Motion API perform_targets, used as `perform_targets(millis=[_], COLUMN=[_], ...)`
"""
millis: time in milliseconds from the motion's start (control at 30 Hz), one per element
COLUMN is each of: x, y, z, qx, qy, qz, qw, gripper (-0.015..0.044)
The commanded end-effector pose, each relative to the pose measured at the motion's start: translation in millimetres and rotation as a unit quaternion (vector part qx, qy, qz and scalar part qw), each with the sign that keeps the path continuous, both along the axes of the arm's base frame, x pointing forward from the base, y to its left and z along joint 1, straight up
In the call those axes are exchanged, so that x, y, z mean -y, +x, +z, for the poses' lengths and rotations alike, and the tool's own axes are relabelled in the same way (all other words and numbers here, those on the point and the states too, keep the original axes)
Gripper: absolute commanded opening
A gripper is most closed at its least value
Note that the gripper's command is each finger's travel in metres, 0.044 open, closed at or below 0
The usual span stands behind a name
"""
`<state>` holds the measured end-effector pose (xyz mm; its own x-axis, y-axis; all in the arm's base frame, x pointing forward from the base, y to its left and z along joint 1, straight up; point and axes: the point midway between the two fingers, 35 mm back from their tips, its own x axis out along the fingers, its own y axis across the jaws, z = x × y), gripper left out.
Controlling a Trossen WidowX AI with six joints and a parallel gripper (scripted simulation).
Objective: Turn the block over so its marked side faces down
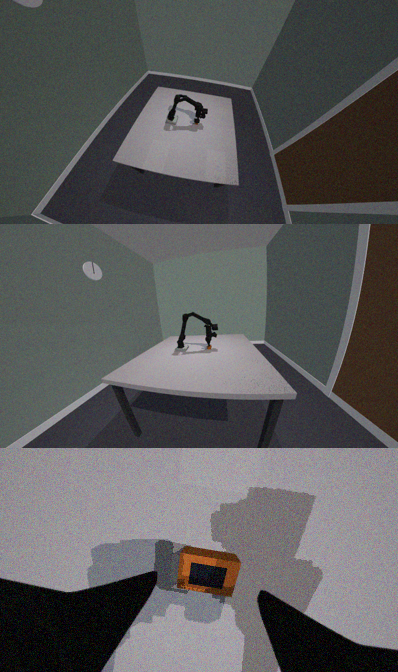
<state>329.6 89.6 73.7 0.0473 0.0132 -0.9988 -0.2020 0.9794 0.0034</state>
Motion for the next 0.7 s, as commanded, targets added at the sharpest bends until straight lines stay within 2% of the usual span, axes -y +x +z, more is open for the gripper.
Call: perform_targets(millis=[0, 667], x=[0, 0], y=[-2, -1], z=[-7, -38], qx=[-0.004, -0.004], qy=[0.000, 0.000], qz=[0.001, 0.001], qw=[1.000, 1.000], gripper=[0.0440, 0.0440])
